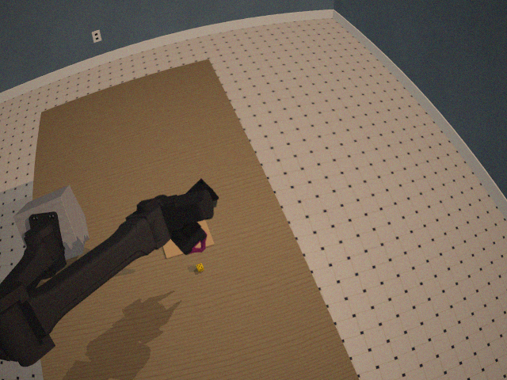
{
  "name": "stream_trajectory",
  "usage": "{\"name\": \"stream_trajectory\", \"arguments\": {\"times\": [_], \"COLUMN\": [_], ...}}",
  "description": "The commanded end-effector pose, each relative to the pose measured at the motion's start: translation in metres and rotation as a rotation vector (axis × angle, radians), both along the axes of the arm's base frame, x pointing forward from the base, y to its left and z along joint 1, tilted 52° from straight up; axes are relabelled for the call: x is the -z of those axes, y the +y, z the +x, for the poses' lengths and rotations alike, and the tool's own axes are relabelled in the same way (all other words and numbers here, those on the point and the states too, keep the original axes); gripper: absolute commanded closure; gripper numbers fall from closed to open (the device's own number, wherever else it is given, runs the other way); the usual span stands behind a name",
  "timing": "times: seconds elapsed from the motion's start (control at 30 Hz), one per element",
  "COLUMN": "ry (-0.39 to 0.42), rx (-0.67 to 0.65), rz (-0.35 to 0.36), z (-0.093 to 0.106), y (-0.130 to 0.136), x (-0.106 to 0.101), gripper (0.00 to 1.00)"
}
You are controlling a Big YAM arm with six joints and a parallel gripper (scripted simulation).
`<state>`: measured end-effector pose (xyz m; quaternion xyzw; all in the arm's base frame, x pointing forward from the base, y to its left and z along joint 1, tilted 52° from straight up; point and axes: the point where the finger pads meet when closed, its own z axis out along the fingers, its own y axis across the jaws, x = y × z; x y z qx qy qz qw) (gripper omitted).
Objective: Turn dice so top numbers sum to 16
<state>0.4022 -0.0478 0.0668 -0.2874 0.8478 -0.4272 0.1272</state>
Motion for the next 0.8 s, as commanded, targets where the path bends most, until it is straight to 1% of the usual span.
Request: {"name": "stream_trajectory", "arguments": {"times": [0.0, 0.03, 0.1, 0.13, 0.2, 0.23, 0.37, 0.43, 0.47, 0.5, 0.6, 0.77], "ry": [0.014, 0.029, 0.029, 0.045, 0.070, 0.078, 0.096, 0.098, 0.121, 0.122, 0.099, 0.097], "rx": [0.149, 0.174, 0.174, 0.232, 0.265, 0.249, 0.280, 0.312, 0.313, 0.307, 0.305, 0.305], "rz": [0.027, 0.012, 0.012, 0.005, -0.011, -0.019, -0.036, -0.035, -0.044, -0.044, -0.035, -0.034], "z": [0.004, 0.005, 0.005, 0.004, 0.006, 0.008, 0.009, 0.008, -0.003, -0.006, 0.002, 0.002], "y": [0.010, 0.012, 0.012, -0.001, 0.002, 0.016, 0.017, 0.005, 0.002, 0.003, 0.006, 0.006], "x": [0.008, 0.006, 0.006, 0.007, 0.006, 0.006, 0.005, 0.005, 0.011, 0.011, 0.008, 0.007], "gripper": [0.70, 0.70, 0.70, 0.70, 0.70, 0.70, 0.70, 0.70, 0.70, 0.00, 0.00, 0.00]}}
